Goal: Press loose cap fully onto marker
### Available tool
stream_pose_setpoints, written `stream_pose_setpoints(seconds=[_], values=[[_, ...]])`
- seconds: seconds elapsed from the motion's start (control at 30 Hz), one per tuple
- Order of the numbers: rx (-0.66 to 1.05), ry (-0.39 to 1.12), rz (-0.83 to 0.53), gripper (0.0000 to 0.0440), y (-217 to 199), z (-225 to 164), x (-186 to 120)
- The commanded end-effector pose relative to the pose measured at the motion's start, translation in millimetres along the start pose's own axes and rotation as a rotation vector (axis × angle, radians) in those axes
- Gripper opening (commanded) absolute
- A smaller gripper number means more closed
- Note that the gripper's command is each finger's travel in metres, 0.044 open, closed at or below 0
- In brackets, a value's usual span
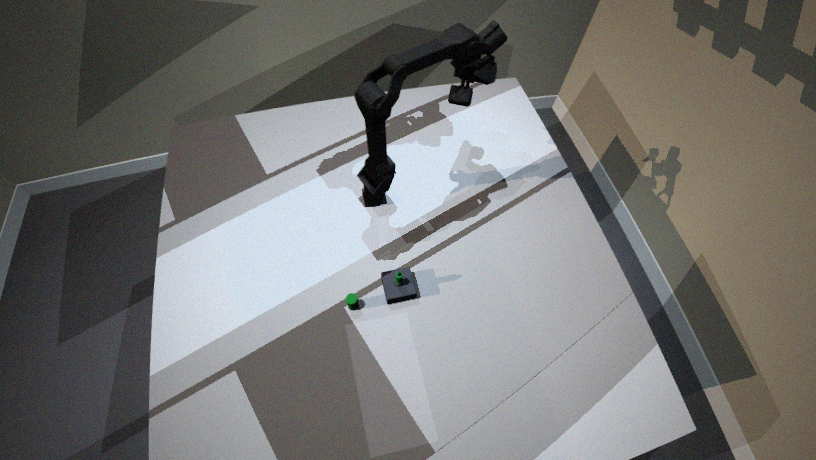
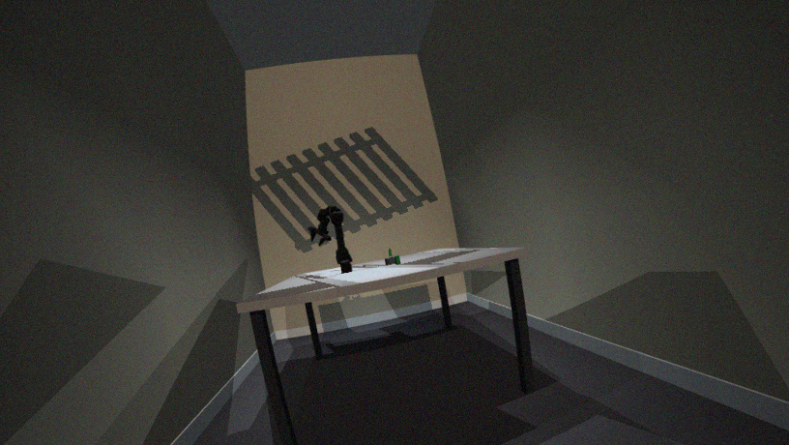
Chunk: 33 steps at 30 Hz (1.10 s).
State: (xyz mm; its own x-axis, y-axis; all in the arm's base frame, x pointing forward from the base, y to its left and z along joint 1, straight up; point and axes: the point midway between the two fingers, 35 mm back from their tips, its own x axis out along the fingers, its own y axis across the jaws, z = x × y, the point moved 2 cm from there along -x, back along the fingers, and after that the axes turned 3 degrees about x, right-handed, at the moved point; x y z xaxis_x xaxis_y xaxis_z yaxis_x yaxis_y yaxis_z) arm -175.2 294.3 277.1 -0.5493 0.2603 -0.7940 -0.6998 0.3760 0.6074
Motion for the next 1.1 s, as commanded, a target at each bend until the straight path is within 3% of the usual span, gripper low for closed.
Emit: stream_pose_setpoints(seconds=[0.0, 1.07], values=[[0.021, -0.029, -0.001, 0.0331, -5, 11, -9], [0.217, -0.213, -0.016, 0.0334, -61, 83, -73]])
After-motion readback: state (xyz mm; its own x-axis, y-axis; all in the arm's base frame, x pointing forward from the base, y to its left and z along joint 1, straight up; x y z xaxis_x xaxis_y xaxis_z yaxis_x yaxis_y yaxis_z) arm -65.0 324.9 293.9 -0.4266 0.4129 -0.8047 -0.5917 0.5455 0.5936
